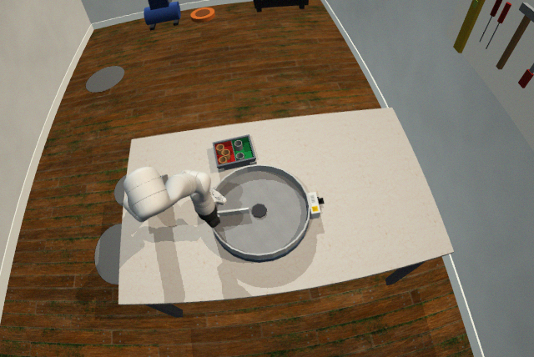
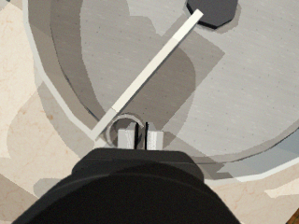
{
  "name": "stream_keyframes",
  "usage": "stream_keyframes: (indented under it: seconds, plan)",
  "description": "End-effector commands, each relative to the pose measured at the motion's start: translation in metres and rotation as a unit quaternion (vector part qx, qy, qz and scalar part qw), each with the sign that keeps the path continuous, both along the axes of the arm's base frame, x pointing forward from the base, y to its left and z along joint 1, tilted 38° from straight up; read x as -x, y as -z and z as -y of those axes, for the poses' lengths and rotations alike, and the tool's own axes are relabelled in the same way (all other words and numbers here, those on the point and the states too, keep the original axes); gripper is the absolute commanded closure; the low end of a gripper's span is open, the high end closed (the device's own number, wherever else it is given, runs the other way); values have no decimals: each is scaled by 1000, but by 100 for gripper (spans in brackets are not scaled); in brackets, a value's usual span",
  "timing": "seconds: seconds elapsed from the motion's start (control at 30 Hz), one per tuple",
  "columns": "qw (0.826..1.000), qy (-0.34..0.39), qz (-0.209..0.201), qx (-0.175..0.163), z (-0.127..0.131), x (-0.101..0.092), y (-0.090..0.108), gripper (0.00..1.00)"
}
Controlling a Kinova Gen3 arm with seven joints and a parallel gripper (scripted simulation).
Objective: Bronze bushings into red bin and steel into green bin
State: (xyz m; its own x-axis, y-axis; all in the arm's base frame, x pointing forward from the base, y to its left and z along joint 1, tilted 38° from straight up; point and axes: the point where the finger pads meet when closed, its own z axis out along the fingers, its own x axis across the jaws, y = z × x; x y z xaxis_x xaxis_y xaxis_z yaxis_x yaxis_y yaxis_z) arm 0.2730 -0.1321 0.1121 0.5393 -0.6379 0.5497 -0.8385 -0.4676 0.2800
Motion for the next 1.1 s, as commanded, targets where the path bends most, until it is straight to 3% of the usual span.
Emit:
stream_keyframes:
  seconds: [0.0, 1.07]
  plan:
    - [1000, 0, 0, 0, 0, 0, 0, 100]
    - [1000, 2, 2, -5, -4, 0, -5, 100]
